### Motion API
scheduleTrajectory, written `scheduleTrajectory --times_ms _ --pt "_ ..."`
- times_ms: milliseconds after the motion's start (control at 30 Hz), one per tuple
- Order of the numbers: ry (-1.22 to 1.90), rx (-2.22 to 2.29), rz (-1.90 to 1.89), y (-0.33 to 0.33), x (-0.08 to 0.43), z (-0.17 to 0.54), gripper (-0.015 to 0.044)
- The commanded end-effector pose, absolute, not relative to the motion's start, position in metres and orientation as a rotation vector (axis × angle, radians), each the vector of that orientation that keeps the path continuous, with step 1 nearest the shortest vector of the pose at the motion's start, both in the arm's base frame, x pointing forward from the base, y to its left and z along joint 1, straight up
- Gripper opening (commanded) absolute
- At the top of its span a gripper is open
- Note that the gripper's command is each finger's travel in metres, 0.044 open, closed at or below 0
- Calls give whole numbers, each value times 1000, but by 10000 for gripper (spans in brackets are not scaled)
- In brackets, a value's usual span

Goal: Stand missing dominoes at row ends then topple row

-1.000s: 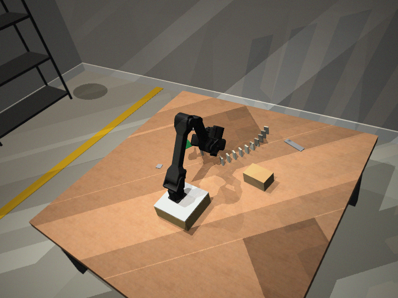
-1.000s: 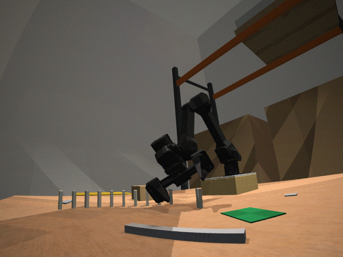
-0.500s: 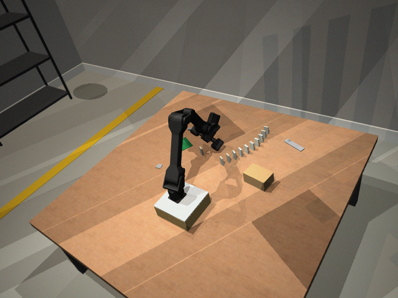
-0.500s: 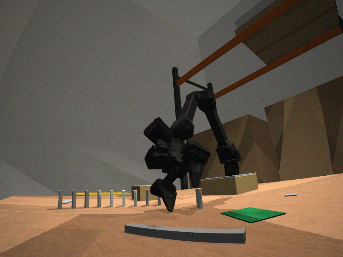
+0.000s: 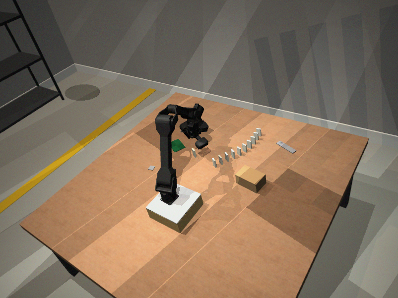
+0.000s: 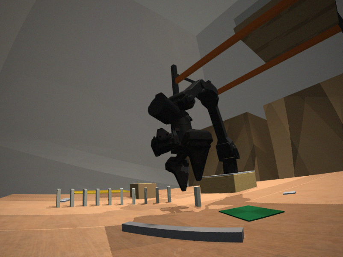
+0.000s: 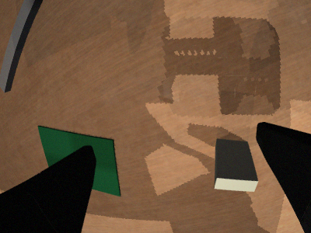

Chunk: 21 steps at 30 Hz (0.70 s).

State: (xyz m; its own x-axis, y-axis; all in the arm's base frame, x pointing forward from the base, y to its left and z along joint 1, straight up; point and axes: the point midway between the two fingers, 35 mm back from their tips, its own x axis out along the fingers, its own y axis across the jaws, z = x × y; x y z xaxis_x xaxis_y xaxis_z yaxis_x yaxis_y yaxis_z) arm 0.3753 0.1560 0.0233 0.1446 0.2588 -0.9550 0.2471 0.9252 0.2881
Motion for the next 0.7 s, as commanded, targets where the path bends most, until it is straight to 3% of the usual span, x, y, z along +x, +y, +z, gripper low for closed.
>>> scheduleTrajectory --times_ms 0,433,667 --pt "1518 341 -318 141 340 74 440" --pt "1518 341 -318 142 340 72 440" --pt "1519 341 -318 142 341 11 440"
